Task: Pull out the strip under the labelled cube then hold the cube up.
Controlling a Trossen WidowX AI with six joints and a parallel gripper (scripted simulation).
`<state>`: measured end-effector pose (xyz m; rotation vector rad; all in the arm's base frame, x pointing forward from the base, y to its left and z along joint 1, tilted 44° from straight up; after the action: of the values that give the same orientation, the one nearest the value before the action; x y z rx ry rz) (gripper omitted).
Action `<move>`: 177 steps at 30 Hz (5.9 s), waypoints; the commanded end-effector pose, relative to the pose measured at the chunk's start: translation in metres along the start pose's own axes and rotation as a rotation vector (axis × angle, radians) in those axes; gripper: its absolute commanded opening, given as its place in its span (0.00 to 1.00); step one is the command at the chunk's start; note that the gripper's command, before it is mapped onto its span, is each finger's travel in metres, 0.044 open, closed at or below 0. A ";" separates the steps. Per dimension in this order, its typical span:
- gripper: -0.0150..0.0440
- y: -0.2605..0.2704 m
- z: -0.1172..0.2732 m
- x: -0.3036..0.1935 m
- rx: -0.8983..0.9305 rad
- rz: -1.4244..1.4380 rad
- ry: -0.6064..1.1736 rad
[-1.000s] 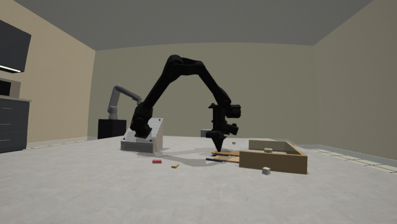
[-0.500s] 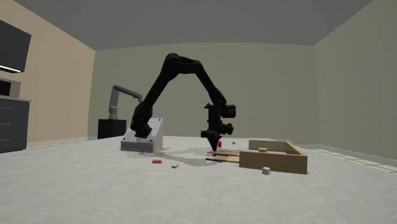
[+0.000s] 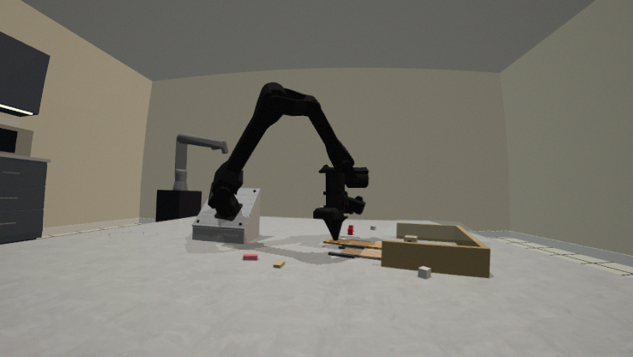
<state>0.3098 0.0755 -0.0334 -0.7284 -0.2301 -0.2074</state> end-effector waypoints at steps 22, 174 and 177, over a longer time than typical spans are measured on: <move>0.25 -0.002 -0.005 -0.046 -0.008 0.009 0.028; 0.68 0.000 0.028 0.119 -0.008 -0.151 0.022; 0.68 0.000 0.023 0.119 -0.009 -0.151 0.021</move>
<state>0.4209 0.0826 0.0206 -0.7110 -0.2698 -0.3656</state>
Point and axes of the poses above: the point midway between the two fingers, 35 mm back from their tips, its own z axis back along the fingers, its own y axis across the jaws, x = y × z, the point moved 4 cm from there along z, back along the fingers, and after that the axes turned 1 degree about -z, right-handed, at the moved point
